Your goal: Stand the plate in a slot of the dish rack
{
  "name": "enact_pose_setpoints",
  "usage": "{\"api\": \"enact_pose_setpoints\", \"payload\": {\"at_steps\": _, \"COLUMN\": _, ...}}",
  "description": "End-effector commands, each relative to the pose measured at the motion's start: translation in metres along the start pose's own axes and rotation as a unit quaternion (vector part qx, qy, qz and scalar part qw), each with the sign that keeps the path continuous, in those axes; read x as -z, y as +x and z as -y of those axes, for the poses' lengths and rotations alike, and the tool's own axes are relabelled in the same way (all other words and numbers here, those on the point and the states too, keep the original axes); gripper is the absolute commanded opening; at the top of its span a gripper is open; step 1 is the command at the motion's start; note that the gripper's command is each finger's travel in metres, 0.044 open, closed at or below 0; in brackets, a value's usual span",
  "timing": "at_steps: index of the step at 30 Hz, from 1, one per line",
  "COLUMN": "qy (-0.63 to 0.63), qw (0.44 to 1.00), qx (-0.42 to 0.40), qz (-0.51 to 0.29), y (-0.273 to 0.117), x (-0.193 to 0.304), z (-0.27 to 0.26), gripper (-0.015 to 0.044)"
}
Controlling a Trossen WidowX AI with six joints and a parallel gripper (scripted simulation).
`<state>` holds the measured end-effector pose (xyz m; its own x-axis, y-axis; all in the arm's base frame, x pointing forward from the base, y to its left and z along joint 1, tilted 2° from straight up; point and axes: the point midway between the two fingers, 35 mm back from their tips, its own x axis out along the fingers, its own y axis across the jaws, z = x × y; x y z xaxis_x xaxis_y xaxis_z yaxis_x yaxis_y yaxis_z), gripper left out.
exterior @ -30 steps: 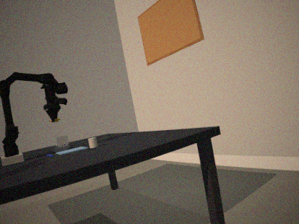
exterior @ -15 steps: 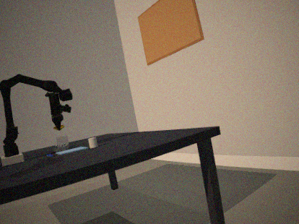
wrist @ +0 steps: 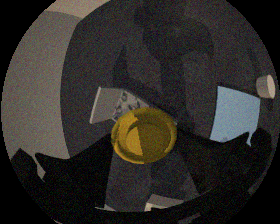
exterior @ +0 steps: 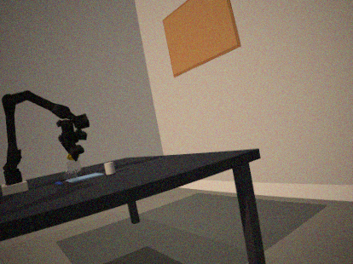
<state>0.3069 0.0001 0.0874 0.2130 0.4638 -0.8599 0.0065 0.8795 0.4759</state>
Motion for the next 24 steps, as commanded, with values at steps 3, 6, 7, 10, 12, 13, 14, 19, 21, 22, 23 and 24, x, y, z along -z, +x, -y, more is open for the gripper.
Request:
{"api": "enact_pose_setpoints", "payload": {"at_steps": 3, "qy": -0.068, "qw": 0.996, "qx": -0.054, "qz": 0.033, "y": 0.012, "x": 0.0, "z": 0.005, "gripper": 0.0}}
{"api": "enact_pose_setpoints", "payload": {"at_steps": 6, "qy": -0.099, "qw": 0.991, "qx": -0.075, "qz": 0.052, "y": 0.017, "x": 0.0, "z": 0.007, "gripper": 0.0}}
{"api": "enact_pose_setpoints", "payload": {"at_steps": 7, "qy": -0.11, "qw": 0.989, "qx": -0.082, "qz": 0.059, "y": 0.018, "x": 0.0, "z": 0.008, "gripper": 0.0}}
{"api": "enact_pose_setpoints", "payload": {"at_steps": 10, "qy": -0.143, "qw": 0.981, "qx": -0.103, "qz": 0.081, "y": 0.021, "x": 0.001, "z": 0.009, "gripper": 0.0}}
{"api": "enact_pose_setpoints", "payload": {"at_steps": 12, "qy": -0.165, "qw": 0.975, "qx": -0.115, "qz": 0.097, "y": 0.023, "x": 0.001, "z": 0.01, "gripper": 0.0}}
{"api": "enact_pose_setpoints", "payload": {"at_steps": 13, "qy": -0.176, "qw": 0.971, "qx": -0.122, "qz": 0.105, "y": 0.024, "x": 0.002, "z": 0.011, "gripper": 0.0}}
{"api": "enact_pose_setpoints", "payload": {"at_steps": 14, "qy": -0.187, "qw": 0.967, "qx": -0.127, "qz": 0.114, "y": 0.025, "x": 0.002, "z": 0.011, "gripper": 0.0}}
{"api": "enact_pose_setpoints", "payload": {"at_steps": 19, "qy": -0.242, "qw": 0.945, "qx": -0.153, "qz": 0.159, "y": 0.027, "x": 0.005, "z": 0.013, "gripper": 0.0}}
{"api": "enact_pose_setpoints", "payload": {"at_steps": 21, "qy": -0.263, "qw": 0.934, "qx": -0.161, "qz": 0.178, "y": 0.028, "x": 0.007, "z": 0.014, "gripper": 0.0}}
{"api": "enact_pose_setpoints", "payload": {"at_steps": 22, "qy": -0.274, "qw": 0.929, "qx": -0.165, "qz": 0.188, "y": 0.028, "x": 0.008, "z": 0.014, "gripper": 0.0}}
{"api": "enact_pose_setpoints", "payload": {"at_steps": 23, "qy": -0.285, "qw": 0.923, "qx": -0.168, "qz": 0.197, "y": 0.028, "x": 0.009, "z": 0.014, "gripper": 0.0}}
{"api": "enact_pose_setpoints", "payload": {"at_steps": 24, "qy": -0.295, "qw": 0.917, "qx": -0.171, "qz": 0.207, "y": 0.028, "x": 0.009, "z": 0.014, "gripper": 0.0}}
